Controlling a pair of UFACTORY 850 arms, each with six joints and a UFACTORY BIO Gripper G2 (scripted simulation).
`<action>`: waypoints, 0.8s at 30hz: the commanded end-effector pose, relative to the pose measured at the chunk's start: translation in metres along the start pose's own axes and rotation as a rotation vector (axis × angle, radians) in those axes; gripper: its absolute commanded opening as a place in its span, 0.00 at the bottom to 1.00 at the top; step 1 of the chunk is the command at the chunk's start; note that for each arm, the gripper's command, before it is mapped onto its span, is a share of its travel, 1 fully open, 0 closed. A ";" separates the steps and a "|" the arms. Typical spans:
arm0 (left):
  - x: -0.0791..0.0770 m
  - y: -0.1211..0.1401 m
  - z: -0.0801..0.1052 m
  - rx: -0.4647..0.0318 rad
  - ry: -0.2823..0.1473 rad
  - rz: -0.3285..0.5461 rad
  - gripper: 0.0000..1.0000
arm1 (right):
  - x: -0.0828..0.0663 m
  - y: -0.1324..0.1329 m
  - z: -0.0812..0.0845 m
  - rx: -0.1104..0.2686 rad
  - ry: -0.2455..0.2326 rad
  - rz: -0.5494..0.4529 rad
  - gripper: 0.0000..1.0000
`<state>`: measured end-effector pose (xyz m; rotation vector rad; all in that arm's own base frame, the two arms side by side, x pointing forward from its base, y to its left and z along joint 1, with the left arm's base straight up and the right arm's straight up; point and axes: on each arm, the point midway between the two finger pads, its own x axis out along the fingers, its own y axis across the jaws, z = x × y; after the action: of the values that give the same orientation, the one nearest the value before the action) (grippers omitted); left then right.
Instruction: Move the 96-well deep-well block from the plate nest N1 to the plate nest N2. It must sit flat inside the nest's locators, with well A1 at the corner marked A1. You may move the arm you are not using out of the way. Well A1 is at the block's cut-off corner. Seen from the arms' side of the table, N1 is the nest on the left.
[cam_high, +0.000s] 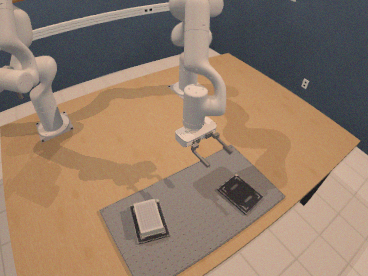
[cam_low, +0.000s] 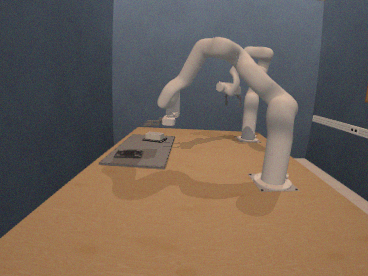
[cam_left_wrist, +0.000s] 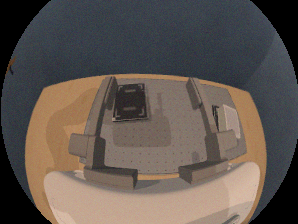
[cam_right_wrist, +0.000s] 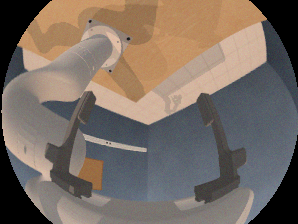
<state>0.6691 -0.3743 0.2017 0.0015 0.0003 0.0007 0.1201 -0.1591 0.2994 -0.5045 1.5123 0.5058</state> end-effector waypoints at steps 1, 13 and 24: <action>0.001 0.023 0.008 -0.003 -0.002 -0.001 0.37 | 0.000 0.000 0.000 0.000 0.000 -0.001 1.00; 0.003 0.071 0.020 -0.003 -0.002 -0.001 0.37 | 0.000 0.000 0.000 0.000 0.000 -0.001 1.00; 0.004 0.125 0.034 -0.002 -0.002 -0.001 0.37 | 0.000 0.000 0.000 0.000 0.000 -0.001 1.00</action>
<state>0.6723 -0.2686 0.2294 0.0015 -0.0002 0.0012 0.1201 -0.1591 0.2994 -0.5045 1.5123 0.5058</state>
